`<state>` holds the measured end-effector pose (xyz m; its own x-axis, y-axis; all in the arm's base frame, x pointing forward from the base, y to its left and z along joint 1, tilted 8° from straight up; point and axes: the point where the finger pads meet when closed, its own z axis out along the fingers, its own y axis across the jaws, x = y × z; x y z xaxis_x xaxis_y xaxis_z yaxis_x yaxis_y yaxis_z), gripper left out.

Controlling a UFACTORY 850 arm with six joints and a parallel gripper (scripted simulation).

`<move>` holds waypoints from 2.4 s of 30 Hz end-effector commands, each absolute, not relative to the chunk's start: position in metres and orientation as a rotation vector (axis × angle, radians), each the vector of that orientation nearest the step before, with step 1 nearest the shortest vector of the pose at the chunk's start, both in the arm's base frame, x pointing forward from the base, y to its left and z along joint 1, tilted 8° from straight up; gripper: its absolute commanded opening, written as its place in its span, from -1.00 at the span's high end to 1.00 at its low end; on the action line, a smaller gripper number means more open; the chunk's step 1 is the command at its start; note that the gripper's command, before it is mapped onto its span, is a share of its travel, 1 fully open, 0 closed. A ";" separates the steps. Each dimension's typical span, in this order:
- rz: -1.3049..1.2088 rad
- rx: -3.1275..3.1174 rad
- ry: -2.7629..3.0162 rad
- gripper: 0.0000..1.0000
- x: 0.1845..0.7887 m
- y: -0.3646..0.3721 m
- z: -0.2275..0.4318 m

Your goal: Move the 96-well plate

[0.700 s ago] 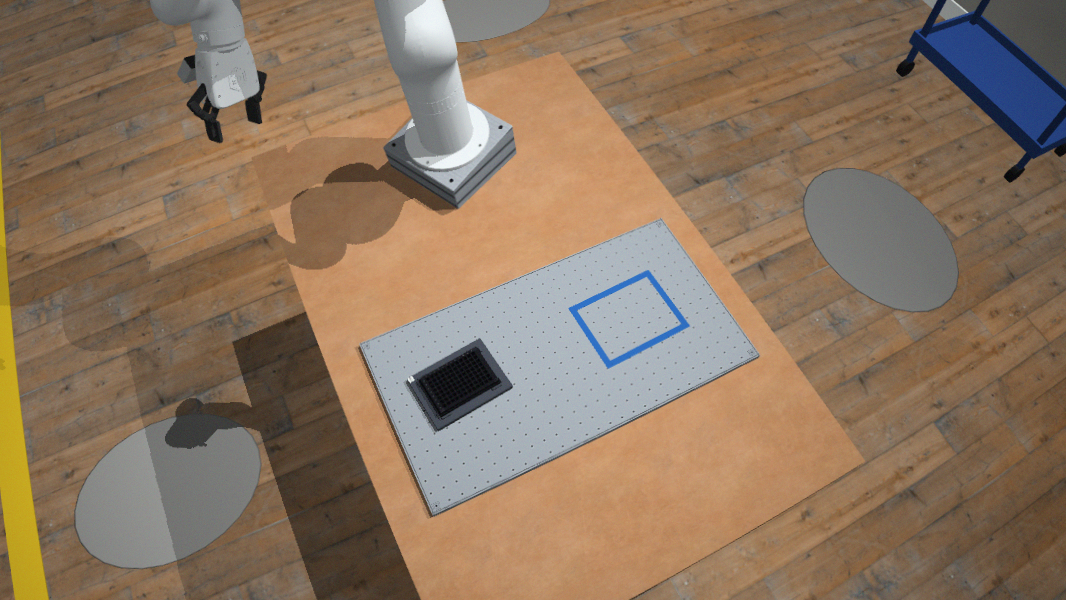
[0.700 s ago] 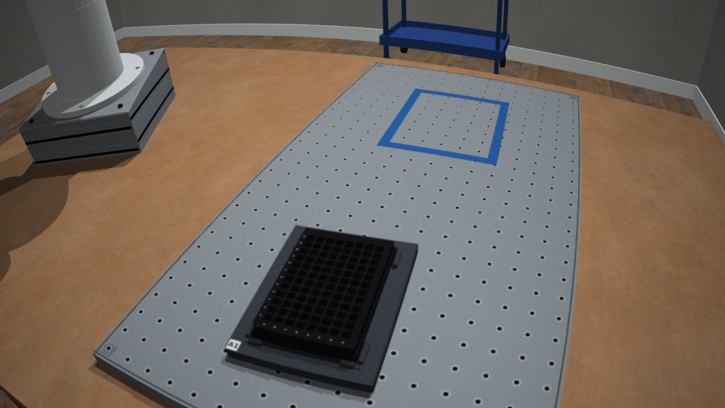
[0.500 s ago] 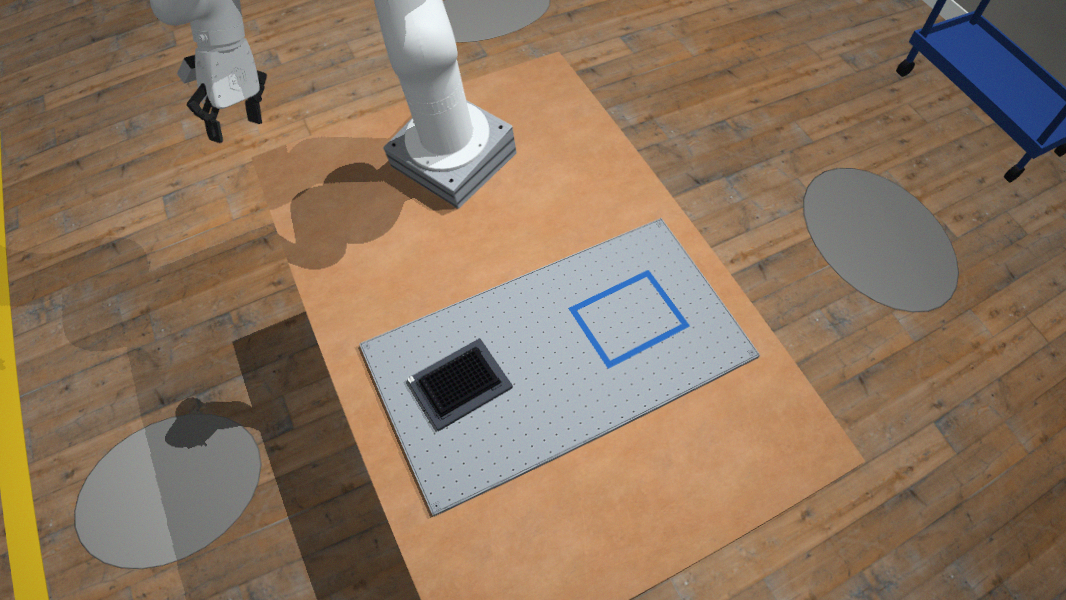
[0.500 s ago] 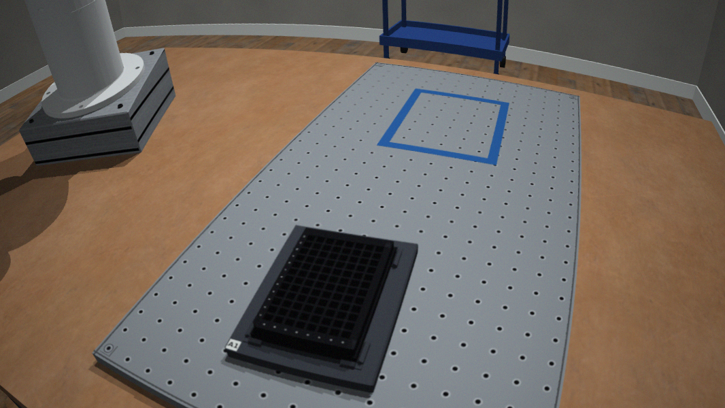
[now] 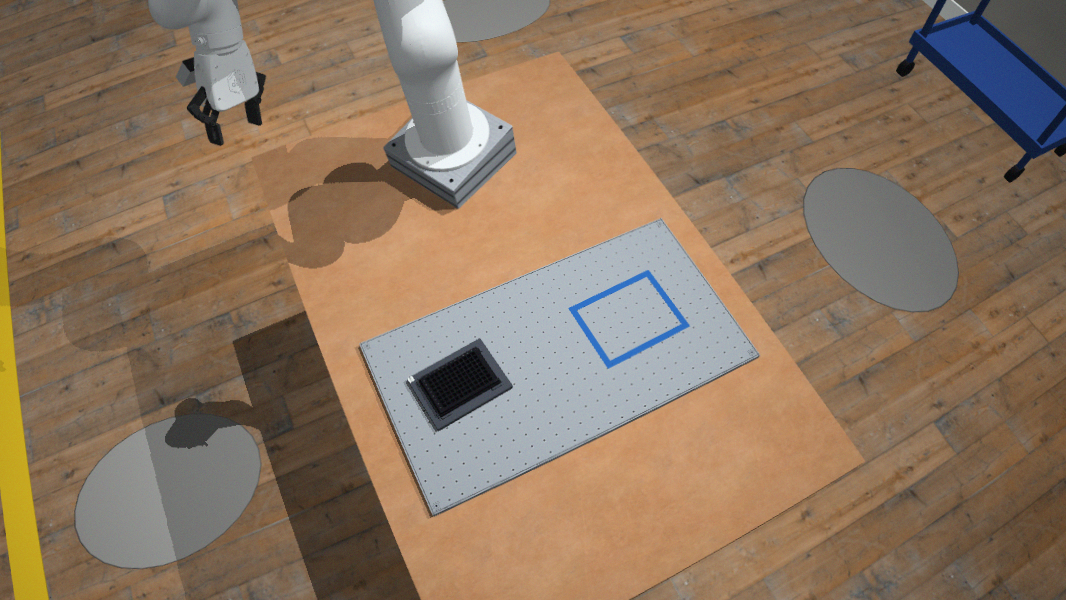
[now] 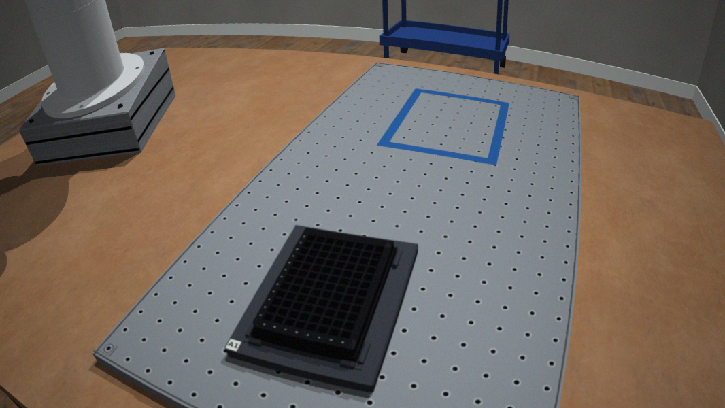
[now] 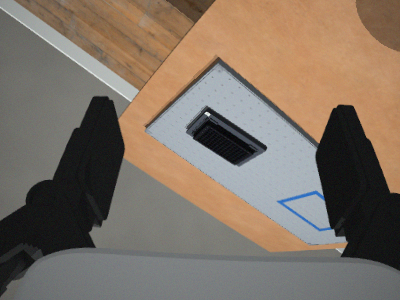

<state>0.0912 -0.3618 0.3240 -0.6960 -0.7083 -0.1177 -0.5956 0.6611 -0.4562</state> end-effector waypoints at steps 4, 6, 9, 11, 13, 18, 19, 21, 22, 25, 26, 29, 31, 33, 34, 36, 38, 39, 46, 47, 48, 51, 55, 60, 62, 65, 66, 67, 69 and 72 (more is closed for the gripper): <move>-0.450 -1.168 2.585 -1.00 0.118 -0.366 0.313; -0.442 -1.177 2.584 -1.00 0.127 -0.367 0.309; -0.442 -1.177 2.584 -1.00 0.131 -0.367 0.308; -0.384 -1.252 2.577 -1.00 0.140 -0.367 0.304; -0.384 -1.252 2.577 -1.00 0.140 -0.367 0.304; -0.353 -1.300 2.572 -1.00 0.159 -0.368 0.295; -0.327 -1.339 2.566 -1.00 0.164 -0.368 0.294; -0.322 -1.346 2.565 -1.00 0.173 -0.368 0.290; -0.322 -1.346 2.565 -1.00 0.178 -0.368 0.288; -0.300 -1.387 2.559 -1.00 0.184 -0.368 0.285; -0.278 -1.428 2.553 -1.00 0.189 -0.367 0.283; -0.274 -1.434 2.552 -1.00 0.198 -0.367 0.279; -0.274 -1.434 2.552 -1.00 0.202 -0.366 0.277; -0.256 -1.477 2.544 -1.00 0.210 -0.366 0.274; -0.237 -1.520 2.535 -1.00 0.215 -0.365 0.272; -0.234 -1.525 2.534 -1.00 0.224 -0.364 0.268; -0.234 -1.525 2.534 -1.00 0.233 -0.363 0.264; -0.234 -1.525 2.534 -1.00 0.233 -0.363 0.264; -0.202 -1.618 2.512 -1.00 0.256 -0.358 0.255; -0.202 -1.618 2.512 -1.00 0.256 -0.358 0.255; -0.202 -1.618 2.512 -1.00 0.261 -0.358 0.253; -0.179 -1.707 2.487 -1.00 0.271 -0.355 0.248; -0.178 -1.712 2.485 -1.00 0.289 -0.350 0.241; -0.161 -1.802 2.454 -1.00 0.301 -0.346 0.236; -0.161 -1.807 2.452 -1.00 0.310 -0.343 0.232; -0.161 -1.807 2.452 -1.00 0.314 -0.341 0.230; -0.161 -1.807 2.452 -1.00 0.319 -0.340 0.228; -0.161 -1.807 2.452 -1.00 0.323 -0.338 0.226; -0.156 -1.852 2.434 -1.00 0.328 -0.336 0.224; -0.151 -1.902 2.414 -1.00 0.340 -0.331 0.219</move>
<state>0.3225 -0.3370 0.2258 -0.2743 -0.9616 -0.0064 -0.9529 0.2727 -0.1327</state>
